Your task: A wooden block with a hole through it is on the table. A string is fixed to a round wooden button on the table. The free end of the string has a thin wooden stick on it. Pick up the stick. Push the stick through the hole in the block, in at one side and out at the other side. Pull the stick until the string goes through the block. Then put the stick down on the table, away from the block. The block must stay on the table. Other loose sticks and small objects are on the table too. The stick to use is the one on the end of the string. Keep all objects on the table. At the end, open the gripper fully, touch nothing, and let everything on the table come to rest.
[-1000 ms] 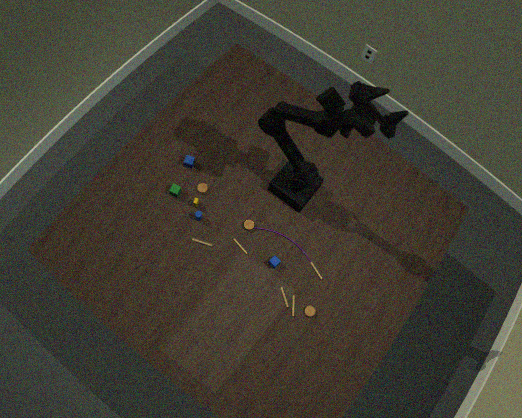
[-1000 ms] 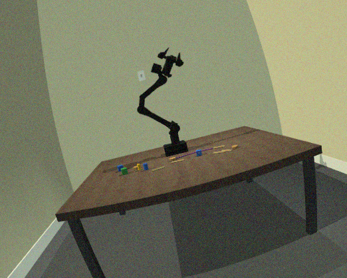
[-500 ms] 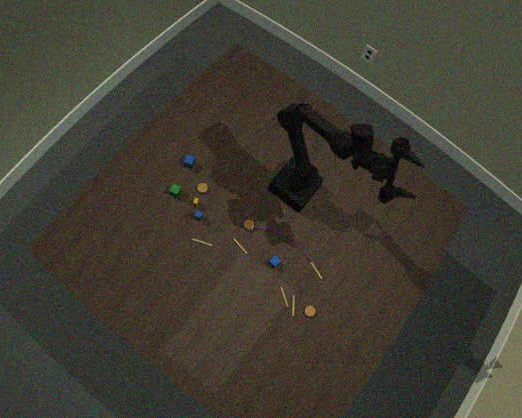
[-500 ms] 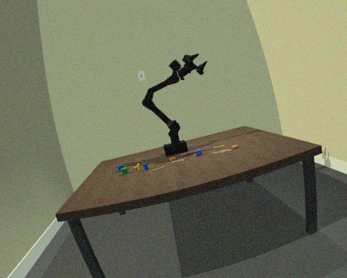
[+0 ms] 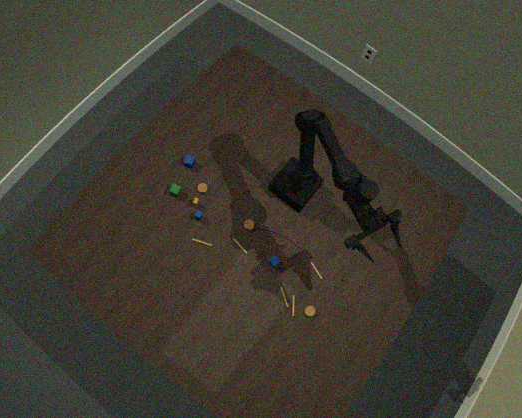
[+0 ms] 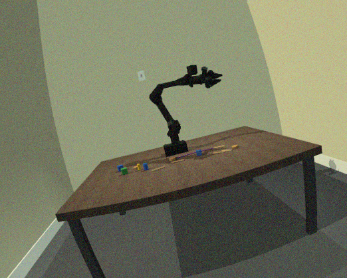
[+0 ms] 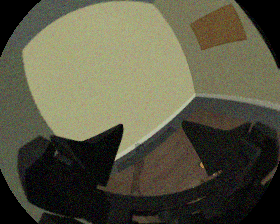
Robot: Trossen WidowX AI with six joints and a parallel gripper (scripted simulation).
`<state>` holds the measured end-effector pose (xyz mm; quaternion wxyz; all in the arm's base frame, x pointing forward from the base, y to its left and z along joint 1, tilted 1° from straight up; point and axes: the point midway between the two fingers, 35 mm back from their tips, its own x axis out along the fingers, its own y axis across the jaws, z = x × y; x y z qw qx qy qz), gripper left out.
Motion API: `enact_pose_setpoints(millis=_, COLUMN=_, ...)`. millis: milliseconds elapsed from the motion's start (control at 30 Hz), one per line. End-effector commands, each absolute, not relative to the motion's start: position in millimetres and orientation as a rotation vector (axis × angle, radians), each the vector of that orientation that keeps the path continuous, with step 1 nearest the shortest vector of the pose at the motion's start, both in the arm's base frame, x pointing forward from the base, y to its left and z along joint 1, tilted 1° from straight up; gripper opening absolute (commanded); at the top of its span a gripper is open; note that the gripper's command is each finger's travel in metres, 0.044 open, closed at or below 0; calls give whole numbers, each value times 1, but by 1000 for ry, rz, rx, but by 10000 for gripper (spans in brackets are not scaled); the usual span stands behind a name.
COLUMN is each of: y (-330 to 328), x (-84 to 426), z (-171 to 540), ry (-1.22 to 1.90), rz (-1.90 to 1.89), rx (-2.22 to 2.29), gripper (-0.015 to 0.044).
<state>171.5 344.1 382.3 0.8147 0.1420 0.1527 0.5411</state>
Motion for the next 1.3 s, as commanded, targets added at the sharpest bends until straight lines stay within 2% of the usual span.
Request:
enact_pose_setpoints(millis=0, y=339, x=216, z=319, ry=363, rz=1044, rx=-27, gripper=440)
enact_pose_setpoints(millis=300, y=303, x=270, z=226, ry=476, rz=967, rx=-541, gripper=440)
enact_pose_setpoints(millis=600, y=245, x=298, z=141, ry=654, rz=1025, rx=-999, gripper=440)
enact_pose_setpoints(millis=1067, y=134, x=288, z=41, ry=947, rz=1459, rx=-1489, gripper=440)
enact_pose_setpoints(millis=1267, y=126, x=285, z=37, ry=961, rz=1506, rx=-1506, gripper=440)
